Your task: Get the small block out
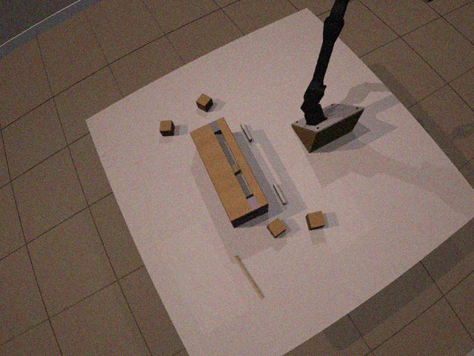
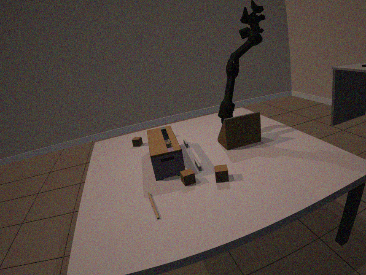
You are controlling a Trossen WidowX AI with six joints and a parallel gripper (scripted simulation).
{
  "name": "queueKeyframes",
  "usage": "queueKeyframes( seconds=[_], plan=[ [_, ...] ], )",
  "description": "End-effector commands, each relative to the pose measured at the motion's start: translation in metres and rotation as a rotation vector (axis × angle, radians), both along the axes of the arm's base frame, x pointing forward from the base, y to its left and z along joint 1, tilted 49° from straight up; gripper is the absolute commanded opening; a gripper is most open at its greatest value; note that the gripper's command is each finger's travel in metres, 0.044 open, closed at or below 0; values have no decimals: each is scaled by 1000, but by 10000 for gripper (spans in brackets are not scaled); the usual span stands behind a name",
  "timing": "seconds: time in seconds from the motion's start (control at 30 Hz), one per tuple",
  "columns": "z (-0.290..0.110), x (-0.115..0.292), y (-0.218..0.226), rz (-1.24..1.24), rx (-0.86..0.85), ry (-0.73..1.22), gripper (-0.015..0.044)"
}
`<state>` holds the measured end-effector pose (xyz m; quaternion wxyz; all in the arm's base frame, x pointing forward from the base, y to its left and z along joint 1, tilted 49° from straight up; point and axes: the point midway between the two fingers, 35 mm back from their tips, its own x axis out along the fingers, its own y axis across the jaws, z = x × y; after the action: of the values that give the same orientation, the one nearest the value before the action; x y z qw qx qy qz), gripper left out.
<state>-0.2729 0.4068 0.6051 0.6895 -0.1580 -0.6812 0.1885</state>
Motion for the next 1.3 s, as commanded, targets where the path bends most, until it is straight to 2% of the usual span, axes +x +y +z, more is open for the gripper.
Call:
queueKeyframes(
  seconds=[0.0, 0.3, 0.63, 0.77, 1.03, 1.27],
  plan=[
    [-1, 0, 2, 4, -6, 1, 400],
    [-66, 45, 108, 174, -314, 120, 400],
    [-147, 125, 185, 240, -563, 392, 400],
    [-190, 172, 213, 251, -668, 572, 400],
    [-276, 272, 239, 210, -782, 982, 400],
    [-353, 366, 230, 107, -756, 1392, 400]
  ],
)
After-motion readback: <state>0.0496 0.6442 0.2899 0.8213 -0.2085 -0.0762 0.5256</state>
